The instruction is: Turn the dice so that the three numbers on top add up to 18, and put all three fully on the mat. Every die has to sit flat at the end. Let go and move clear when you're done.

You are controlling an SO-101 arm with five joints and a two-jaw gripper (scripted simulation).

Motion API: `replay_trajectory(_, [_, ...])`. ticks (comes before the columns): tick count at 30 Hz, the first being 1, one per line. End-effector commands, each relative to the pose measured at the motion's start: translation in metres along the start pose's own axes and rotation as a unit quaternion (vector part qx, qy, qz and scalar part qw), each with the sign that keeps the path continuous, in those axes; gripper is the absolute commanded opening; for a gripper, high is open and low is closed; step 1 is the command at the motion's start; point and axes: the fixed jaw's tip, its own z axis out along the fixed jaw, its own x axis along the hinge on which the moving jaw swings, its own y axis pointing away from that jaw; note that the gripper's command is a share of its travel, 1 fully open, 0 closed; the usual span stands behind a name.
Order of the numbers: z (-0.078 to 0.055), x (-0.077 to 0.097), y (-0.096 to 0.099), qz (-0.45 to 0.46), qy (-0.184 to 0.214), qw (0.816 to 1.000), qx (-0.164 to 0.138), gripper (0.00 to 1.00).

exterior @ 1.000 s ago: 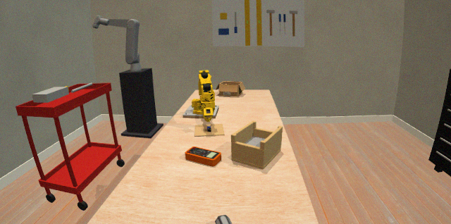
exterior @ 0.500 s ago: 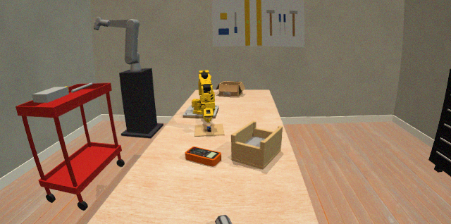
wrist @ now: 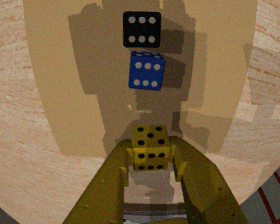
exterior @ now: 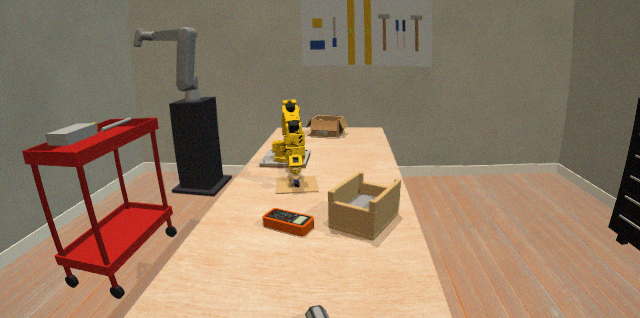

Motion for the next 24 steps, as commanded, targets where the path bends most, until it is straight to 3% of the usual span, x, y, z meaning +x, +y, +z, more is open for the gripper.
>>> replay_trajectory(1, [0.0059,0.0047,-0.0017,-0.001,0.015,1.0,0.0,0.0])
replay_trajectory(24, [0.0145,0.005,-0.0017,-0.001,0.015,1.0,0.0,0.0])
